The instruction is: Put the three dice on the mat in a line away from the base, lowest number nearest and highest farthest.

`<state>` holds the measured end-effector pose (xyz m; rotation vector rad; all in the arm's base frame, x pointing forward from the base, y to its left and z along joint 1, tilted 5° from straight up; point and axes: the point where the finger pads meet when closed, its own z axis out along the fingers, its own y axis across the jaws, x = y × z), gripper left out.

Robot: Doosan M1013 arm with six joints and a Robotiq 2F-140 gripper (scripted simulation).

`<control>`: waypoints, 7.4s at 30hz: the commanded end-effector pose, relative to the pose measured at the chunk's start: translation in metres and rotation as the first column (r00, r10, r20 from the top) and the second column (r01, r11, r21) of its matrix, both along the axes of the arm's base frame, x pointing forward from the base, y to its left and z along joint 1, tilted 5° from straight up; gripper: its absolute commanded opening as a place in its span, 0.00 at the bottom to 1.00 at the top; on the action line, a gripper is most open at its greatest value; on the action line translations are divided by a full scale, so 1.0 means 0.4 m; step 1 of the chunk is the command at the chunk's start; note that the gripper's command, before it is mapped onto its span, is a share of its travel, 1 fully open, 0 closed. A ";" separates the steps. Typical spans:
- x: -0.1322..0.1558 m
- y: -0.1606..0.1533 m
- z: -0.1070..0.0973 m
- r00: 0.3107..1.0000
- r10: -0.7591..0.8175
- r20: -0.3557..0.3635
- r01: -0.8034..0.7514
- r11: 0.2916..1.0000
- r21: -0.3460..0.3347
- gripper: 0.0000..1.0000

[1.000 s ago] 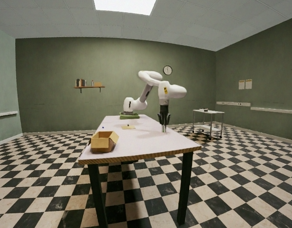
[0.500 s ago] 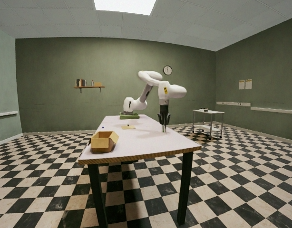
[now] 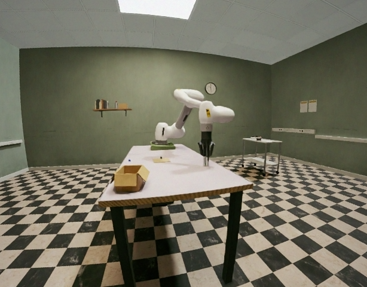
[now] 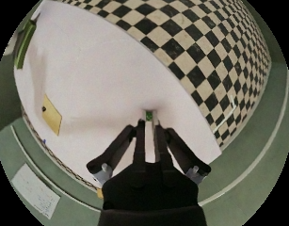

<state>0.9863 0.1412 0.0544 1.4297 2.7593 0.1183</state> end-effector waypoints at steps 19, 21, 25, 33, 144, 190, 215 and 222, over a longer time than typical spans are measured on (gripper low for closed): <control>-0.013 -0.013 0.238 1.000 0.000 0.003 0.000 1.000 0.001 0.16; -0.013 -0.013 0.238 1.000 0.000 0.003 0.000 1.000 0.001 0.16; -0.013 -0.013 0.238 1.000 0.000 0.003 0.000 1.000 0.001 0.16; -0.090 -0.141 0.239 0.994 0.111 0.008 -0.111 0.994 -0.007 0.16; -0.755 -0.676 -0.076 0.720 0.694 0.021 -0.692 0.719 -0.060 0.16; -0.754 -0.677 -0.076 0.720 0.694 0.021 -0.692 0.719 -0.060 0.16; -0.753 -0.677 -0.087 0.720 0.694 0.021 -0.692 0.719 -0.060 0.16; -0.753 -0.677 -0.087 0.720 0.694 0.021 -0.692 0.719 -0.060 0.16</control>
